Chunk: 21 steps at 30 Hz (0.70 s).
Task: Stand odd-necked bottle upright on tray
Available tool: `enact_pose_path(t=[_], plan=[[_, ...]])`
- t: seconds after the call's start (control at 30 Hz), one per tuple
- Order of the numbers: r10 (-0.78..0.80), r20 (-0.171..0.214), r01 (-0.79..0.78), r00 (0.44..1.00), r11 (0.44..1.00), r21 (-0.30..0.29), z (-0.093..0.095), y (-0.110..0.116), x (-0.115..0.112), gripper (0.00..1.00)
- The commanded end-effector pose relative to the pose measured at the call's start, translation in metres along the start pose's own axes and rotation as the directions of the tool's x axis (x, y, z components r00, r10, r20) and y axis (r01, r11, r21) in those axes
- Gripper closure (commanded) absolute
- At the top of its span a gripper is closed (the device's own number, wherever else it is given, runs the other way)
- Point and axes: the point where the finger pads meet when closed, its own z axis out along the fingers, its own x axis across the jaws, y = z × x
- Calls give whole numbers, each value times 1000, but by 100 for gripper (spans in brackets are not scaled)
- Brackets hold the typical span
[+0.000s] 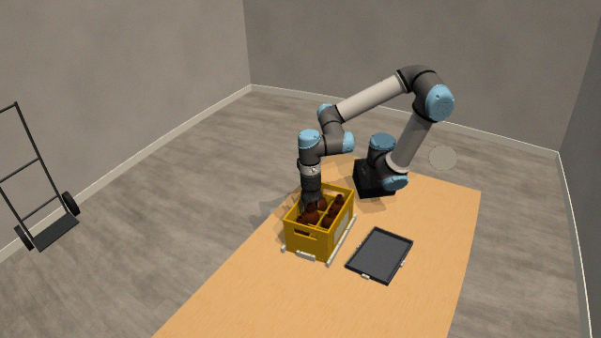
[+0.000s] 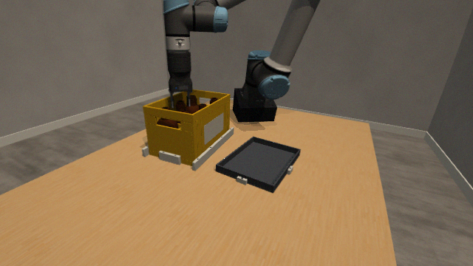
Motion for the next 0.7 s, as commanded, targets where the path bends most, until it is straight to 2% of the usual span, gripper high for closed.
enact_pose_path(t=[0.0,0.3,0.67], plan=[[0,1,0,1000,1000,0,-5,0,0,0],[0,1,0,1000,1000,0,-21,0,0,0],[0,1,0,1000,1000,0,-57,0,0,0]])
